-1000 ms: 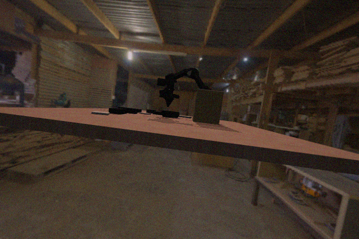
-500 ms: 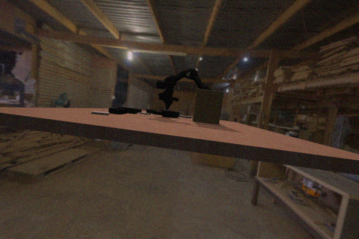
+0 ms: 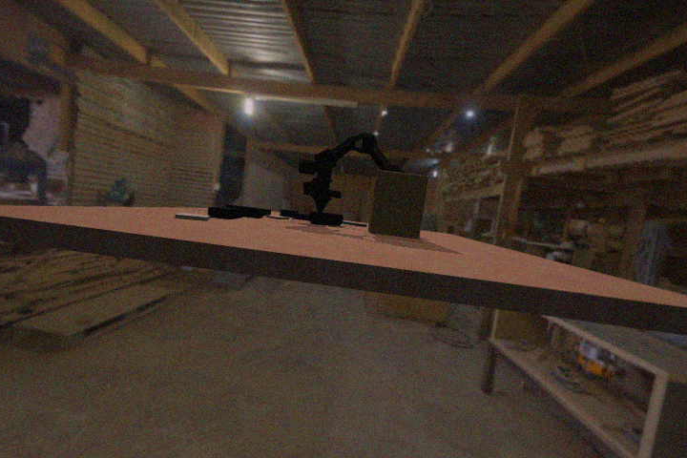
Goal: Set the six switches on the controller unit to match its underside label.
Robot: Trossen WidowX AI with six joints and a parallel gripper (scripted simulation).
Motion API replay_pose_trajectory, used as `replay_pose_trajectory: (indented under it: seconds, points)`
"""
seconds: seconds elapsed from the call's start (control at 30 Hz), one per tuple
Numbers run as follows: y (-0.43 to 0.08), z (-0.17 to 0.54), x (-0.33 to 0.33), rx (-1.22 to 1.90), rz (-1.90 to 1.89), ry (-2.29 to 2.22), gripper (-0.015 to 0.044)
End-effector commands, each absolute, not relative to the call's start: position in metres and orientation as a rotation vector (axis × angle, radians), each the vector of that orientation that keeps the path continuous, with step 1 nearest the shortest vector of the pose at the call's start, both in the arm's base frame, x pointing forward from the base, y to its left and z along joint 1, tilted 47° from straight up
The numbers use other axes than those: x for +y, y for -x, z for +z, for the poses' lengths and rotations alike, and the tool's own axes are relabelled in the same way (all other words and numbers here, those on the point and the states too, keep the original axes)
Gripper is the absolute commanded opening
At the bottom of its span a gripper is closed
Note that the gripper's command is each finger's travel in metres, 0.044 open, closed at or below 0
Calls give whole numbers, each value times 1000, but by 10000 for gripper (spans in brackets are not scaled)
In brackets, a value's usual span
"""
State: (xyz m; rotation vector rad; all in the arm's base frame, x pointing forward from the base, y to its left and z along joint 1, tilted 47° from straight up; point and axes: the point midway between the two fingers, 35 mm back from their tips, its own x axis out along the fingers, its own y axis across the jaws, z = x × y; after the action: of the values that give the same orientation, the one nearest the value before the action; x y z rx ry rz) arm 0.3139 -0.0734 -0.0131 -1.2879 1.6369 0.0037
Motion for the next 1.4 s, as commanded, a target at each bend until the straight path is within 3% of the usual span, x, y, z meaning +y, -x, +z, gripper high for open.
replay_pose_trajectory:
  seconds: [0.0,0.47,1.37]
  points:
    - [-312,-15,-75,1645,7,1292,0]
    - [-309,15,-42,1645,9,1291,0]
    - [-324,-9,-46,1644,9,1290,0]
